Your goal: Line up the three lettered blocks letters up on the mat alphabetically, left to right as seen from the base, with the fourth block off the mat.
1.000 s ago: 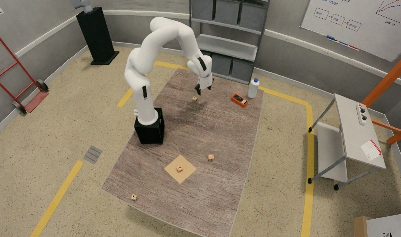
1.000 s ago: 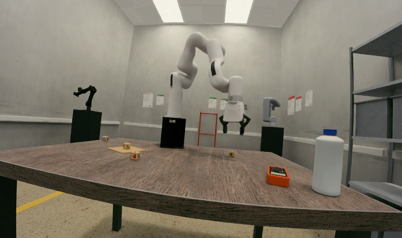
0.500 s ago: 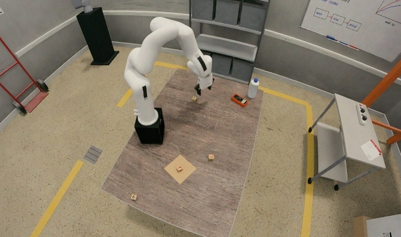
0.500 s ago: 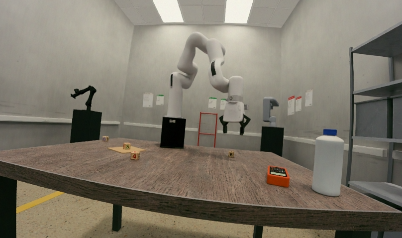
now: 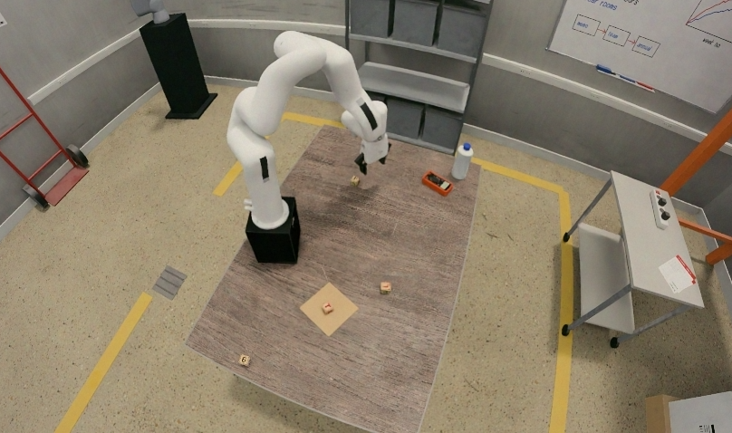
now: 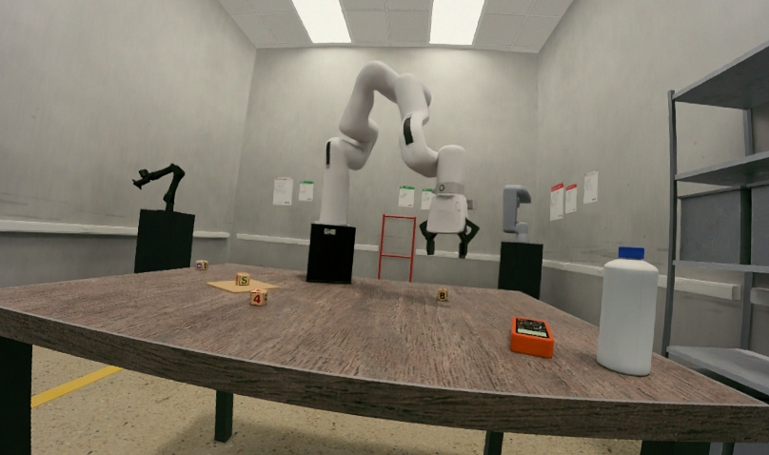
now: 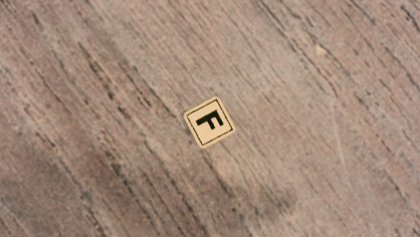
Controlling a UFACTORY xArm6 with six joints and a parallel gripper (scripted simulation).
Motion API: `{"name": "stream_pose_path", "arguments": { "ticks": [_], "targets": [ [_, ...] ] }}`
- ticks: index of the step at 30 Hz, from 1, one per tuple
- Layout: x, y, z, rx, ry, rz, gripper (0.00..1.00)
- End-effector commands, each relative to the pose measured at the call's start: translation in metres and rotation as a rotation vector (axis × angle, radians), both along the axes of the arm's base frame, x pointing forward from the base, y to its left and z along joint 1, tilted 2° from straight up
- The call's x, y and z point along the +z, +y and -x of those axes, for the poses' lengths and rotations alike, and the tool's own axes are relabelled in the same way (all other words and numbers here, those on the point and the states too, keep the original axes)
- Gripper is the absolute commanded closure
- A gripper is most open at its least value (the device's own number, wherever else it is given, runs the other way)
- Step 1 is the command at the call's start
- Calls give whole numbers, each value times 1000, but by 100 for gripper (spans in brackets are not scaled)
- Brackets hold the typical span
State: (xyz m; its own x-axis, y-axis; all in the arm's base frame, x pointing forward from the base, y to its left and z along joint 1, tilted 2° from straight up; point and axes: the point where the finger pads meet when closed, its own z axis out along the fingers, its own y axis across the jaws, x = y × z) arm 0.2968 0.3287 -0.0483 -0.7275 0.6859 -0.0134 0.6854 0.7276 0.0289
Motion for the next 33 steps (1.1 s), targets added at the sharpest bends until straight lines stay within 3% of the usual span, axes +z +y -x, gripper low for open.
{"name": "stream_pose_path", "arguments": {
  "ticks": [1,4,6,8,11,19,23,25,26,33],
  "targets": [
    [1,1,-1,0,-2,-2,0],
    [1,-7,-11,0,-2,-2,0],
    [1,-23,-31,0,-2,-1,0],
    [1,-23,-31,0,-2,-1,0],
    [2,-62,-70,-1,-2,1,0],
    [2,-127,-119,-1,-2,3,0],
    [3,-166,-140,-1,-2,4,0],
    [3,-166,-140,-1,-2,4,0],
    [3,-195,-152,-2,-2,5,0],
    [3,-259,-173,-2,-2,6,0]
  ]
}}
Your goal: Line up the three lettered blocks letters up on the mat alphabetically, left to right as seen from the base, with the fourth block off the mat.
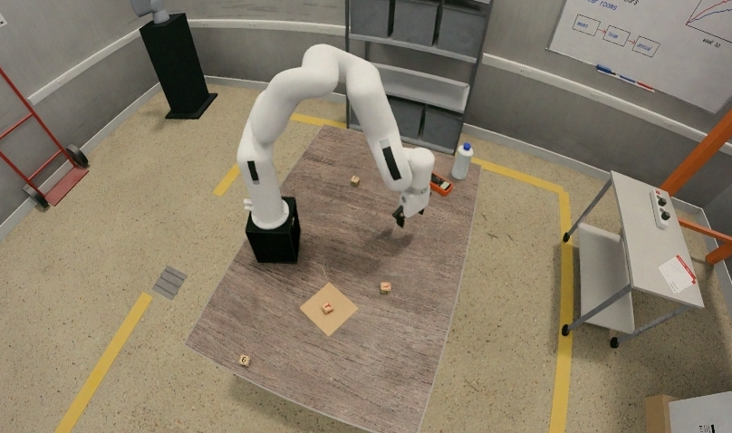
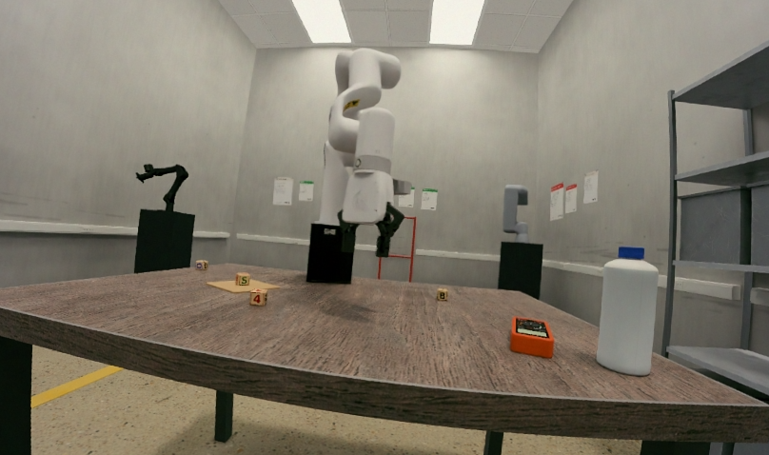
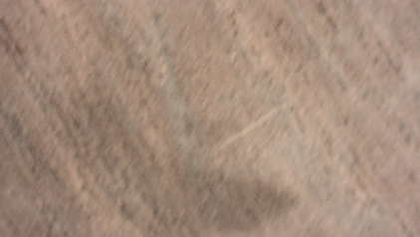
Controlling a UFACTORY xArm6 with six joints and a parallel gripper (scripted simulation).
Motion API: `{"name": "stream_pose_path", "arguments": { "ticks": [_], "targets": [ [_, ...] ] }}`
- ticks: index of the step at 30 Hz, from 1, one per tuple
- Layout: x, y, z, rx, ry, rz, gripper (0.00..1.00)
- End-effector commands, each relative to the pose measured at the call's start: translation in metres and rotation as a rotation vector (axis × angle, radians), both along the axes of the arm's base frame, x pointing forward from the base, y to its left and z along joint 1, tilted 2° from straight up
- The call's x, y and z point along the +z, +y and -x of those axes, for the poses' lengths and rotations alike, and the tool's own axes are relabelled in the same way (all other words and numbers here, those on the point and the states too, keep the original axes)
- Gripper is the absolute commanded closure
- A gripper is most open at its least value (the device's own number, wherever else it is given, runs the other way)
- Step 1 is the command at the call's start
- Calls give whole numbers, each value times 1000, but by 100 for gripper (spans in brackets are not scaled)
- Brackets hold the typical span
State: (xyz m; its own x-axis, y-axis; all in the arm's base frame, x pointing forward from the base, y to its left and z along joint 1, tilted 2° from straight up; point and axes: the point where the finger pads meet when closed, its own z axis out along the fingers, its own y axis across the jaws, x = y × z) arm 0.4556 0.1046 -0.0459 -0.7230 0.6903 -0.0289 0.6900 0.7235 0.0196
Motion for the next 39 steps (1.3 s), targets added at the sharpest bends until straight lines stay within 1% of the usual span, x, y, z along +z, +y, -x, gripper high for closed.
{"name": "stream_pose_path", "arguments": {
  "ticks": [1,7,9,10,13,17,19,21,39],
  "targets": [
    [1,-46,-17,5,3,-11,0],
    [2,-115,-27,5,2,-11,0],
    [2,-115,-27,5,2,-11,0],
    [2,-144,-28,5,1,-10,0],
    [2,-172,-27,5,1,-10,0],
    [3,-221,-22,5,0,-10,0],
    [3,-235,-20,5,-1,-10,0],
    [3,-238,-19,5,-1,-10,0],
    [3,-238,-19,5,-1,-10,0]
  ]
}}
